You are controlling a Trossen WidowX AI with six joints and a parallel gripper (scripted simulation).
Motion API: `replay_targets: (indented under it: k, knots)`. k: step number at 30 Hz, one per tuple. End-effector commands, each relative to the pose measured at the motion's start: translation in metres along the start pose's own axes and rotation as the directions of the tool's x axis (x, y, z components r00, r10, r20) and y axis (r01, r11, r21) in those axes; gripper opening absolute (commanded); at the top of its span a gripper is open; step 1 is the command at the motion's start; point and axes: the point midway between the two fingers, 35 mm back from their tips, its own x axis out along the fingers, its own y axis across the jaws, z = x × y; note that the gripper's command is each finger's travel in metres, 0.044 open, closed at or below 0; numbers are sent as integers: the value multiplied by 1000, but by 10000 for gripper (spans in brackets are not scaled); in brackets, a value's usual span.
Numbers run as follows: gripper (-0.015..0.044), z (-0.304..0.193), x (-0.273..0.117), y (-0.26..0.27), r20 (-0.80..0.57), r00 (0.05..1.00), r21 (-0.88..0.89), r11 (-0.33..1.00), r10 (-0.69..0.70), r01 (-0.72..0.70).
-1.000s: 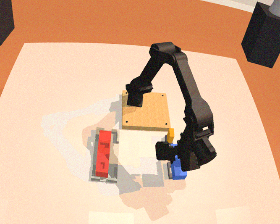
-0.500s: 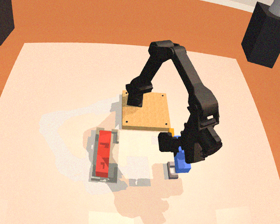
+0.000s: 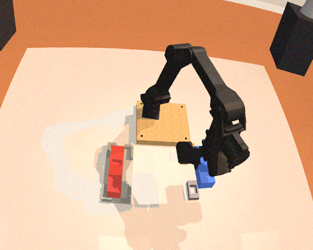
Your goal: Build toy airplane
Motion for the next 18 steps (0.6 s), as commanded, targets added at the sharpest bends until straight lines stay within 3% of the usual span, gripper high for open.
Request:
replay_targets:
  k: [1, 18]
  knots:
    - [0, 1, -1, -14, 5, 1000, -52, 999, 2, -2]
    - [0, -1, 6, -69, 5, 1000, -325, 946, -4, 6]
